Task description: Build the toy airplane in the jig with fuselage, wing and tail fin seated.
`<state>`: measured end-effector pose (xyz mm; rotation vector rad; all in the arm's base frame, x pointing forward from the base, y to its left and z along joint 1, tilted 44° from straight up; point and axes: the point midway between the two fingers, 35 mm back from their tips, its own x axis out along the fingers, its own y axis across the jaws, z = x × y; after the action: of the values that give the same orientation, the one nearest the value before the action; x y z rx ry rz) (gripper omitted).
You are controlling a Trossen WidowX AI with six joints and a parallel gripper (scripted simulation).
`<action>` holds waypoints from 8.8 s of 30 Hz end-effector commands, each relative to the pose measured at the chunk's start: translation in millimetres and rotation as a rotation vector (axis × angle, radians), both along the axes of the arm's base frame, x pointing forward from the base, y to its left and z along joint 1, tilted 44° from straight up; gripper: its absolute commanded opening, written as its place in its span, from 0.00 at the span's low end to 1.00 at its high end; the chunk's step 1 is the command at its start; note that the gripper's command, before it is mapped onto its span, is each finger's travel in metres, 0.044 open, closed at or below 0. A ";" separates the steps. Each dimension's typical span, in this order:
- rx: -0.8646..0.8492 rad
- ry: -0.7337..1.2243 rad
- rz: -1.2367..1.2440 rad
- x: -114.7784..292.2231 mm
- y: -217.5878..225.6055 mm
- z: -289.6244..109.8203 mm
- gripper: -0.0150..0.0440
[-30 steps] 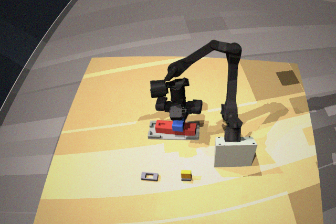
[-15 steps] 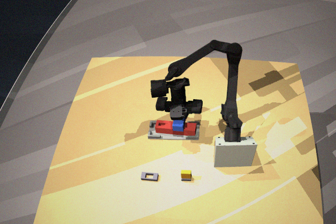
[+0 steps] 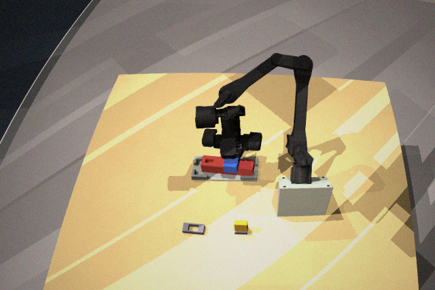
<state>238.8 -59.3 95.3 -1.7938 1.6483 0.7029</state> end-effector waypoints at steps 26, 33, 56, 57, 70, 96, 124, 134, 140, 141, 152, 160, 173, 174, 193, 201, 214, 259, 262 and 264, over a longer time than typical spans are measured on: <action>-0.002 0.000 -0.001 1.3 -15.0 -14.3 0.39; -0.002 0.000 -0.001 1.3 -15.0 -14.3 0.71; -0.002 0.002 0.003 -6.5 44.2 47.1 1.00; -0.002 0.002 0.003 -4.6 44.8 46.8 1.00; 0.084 -0.650 -0.693 -2.1 43.3 44.6 1.00; 0.169 -1.002 -1.103 5.1 94.8 3.3 1.00; 0.145 -1.019 -1.102 -60.2 176.7 -172.2 1.00; 0.145 -1.020 -1.102 -58.2 165.1 -185.3 1.00; 0.145 -1.020 -1.102 -56.8 158.7 -192.6 1.00; 0.145 -1.020 -1.102 -56.6 157.6 -193.8 1.00; 0.145 -1.021 -1.101 -55.1 145.6 -206.4 1.00; 0.144 -1.022 -1.101 -54.7 136.5 -215.1 1.00; 0.143 -1.022 -1.101 -54.7 132.6 -218.6 0.64; 0.143 -1.022 -1.101 -54.7 132.6 -218.6 0.60; 0.181 -1.039 -1.108 -48.7 140.6 -214.2 0.25; 0.228 -1.055 -1.118 -41.7 156.8 -203.4 0.25; 0.203 -1.035 -1.115 -46.7 182.9 -178.7 0.25; 0.174 -0.989 -1.121 -28.8 207.0 -104.7 0.25; 0.179 -0.987 -1.128 -23.0 203.4 -102.0 0.25; 0.183 -0.985 -1.134 -19.3 201.0 -100.3 0.25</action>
<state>212.7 143.9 -9.1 -0.6066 1.4467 -0.4825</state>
